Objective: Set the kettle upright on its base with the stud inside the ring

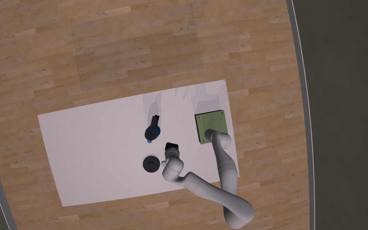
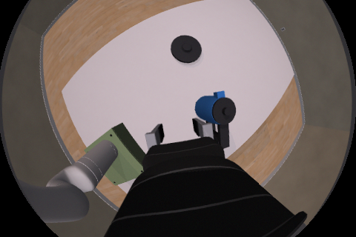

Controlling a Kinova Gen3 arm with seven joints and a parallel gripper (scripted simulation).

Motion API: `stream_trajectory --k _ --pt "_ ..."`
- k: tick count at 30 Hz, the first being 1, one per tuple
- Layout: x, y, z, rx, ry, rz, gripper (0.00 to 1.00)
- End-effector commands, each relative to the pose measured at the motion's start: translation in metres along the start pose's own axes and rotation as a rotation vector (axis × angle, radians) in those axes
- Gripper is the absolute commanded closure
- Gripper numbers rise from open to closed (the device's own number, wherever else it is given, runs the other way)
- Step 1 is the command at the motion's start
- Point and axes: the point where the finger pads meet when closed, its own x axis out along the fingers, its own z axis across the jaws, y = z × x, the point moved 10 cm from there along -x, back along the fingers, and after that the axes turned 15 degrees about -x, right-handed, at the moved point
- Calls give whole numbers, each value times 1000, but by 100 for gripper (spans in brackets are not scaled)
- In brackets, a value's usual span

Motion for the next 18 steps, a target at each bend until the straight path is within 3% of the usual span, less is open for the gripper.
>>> stream_trajectory --k 1,18 --pt "-1 1 -5 -3 5 15 0" --pt "-2 2 -23 -3 39 56 0"
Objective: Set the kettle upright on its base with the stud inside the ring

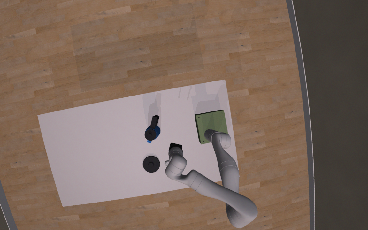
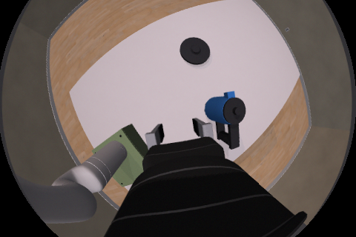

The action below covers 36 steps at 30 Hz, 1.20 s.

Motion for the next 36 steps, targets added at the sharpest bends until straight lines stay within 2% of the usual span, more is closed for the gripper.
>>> stream_trajectory --k 1,36 --pt "0 1 -2 -2 2 7 0" --pt "-1 1 -9 -3 15 22 0"
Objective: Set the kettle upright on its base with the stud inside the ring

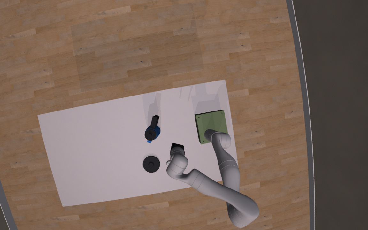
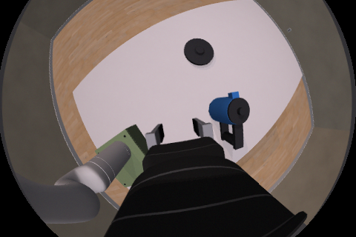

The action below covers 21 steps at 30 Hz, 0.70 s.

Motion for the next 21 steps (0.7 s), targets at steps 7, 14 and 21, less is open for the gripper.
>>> stream_trajectory --k 7,14,21 --pt "0 -1 2 0 -1 0 0" --pt "0 -5 7 0 -1 0 0" --pt "0 -10 14 0 -1 0 0"
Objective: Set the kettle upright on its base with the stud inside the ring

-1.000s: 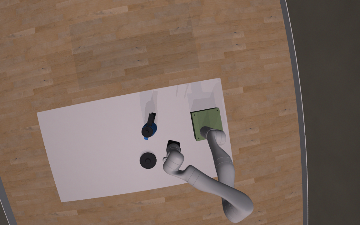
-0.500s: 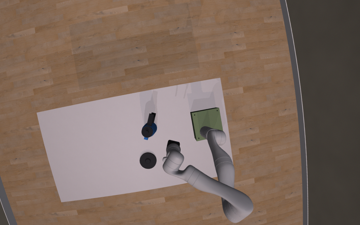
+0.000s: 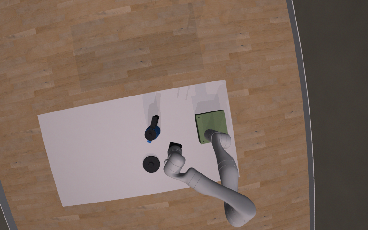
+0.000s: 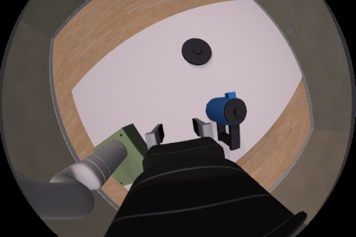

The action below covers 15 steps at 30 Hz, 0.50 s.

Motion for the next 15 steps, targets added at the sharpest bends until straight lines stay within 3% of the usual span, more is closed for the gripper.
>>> stream_trajectory --k 1,15 --pt "0 -5 3 11 -1 2 0" --pt "0 -33 41 11 -1 2 0"
